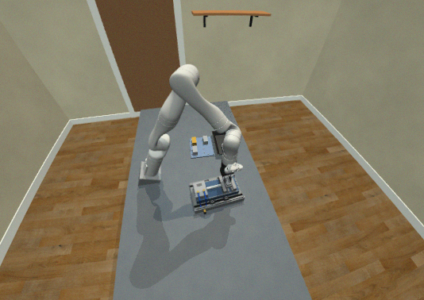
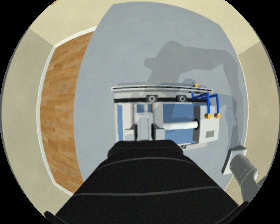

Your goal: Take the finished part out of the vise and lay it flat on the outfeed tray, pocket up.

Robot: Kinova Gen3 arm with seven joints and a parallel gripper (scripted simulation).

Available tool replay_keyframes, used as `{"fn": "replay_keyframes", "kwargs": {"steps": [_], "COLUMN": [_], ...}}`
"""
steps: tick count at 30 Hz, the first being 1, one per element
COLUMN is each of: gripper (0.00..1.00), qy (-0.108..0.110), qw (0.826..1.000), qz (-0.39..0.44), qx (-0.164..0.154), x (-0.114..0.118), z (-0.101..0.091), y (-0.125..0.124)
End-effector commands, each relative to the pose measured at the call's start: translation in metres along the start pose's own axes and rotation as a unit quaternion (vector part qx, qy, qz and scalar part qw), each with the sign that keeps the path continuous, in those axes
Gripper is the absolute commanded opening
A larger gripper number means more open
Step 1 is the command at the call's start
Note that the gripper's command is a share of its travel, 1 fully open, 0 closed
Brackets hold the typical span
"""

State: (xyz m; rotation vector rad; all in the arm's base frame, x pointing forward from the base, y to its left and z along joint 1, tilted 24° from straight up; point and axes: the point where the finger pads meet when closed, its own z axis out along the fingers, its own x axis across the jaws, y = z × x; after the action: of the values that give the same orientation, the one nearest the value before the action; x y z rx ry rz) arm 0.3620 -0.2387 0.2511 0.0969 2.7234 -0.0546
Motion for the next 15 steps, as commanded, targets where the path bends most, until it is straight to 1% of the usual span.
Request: {"fn": "replay_keyframes", "kwargs": {"steps": [1,7,9,15], "gripper": [0.00,0.00,0.00,0.00], "qy": [-0.001,-0.001,-0.001,-0.001], "qw": [1.000,1.000,1.000,1.000], "qz": [0.001,0.001,0.001,0.001], "qx": [0.003,0.003,0.003,0.003], "x": [0.000,0.000,0.000,0.000], "z": [-0.004,-0.014,-0.014,-0.025], "y": [-0.002,-0.002,-0.002,-0.002]}}
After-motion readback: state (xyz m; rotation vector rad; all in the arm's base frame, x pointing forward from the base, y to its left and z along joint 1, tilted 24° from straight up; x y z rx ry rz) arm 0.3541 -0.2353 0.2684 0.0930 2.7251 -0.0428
